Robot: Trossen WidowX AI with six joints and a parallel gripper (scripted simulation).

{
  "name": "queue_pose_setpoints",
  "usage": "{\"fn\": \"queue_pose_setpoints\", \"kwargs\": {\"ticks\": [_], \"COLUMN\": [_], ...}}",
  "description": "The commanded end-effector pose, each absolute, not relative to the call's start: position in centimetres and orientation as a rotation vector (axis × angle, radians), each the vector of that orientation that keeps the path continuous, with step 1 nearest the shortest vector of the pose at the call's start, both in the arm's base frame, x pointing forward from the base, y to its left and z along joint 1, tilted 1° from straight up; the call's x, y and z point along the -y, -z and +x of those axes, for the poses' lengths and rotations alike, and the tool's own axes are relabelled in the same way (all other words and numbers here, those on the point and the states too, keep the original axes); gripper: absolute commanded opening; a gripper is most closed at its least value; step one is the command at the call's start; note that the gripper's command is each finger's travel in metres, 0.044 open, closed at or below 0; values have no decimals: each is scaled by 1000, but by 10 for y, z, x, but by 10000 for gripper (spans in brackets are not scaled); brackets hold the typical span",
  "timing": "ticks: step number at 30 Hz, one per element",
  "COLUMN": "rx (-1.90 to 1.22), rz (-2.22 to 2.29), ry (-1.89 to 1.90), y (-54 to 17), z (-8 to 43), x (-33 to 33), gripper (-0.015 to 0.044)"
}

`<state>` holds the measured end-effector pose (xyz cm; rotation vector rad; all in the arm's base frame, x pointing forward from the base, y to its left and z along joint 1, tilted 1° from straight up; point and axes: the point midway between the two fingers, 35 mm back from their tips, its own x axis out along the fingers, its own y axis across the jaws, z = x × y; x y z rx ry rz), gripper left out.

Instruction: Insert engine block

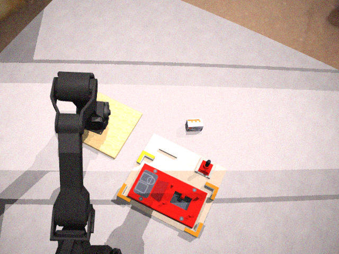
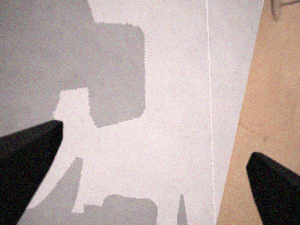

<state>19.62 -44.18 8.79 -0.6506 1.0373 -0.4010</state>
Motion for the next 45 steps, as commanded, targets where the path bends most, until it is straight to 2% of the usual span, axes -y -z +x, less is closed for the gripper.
{"fn": "queue_pose_setpoints", "kwargs": {"ticks": [1,12,26,35,45], "rx": [-997,-963,-1047,-1174,-1319], "rz": [-511,-128,335,605,827], "ry": [388,333,333,407,615], "y": [-91,-92,-98,-105,-119], "z": [233,314,368,370,334], "x": [415,324,186,78,-34], "gripper": [440,440,440,440,440]}}
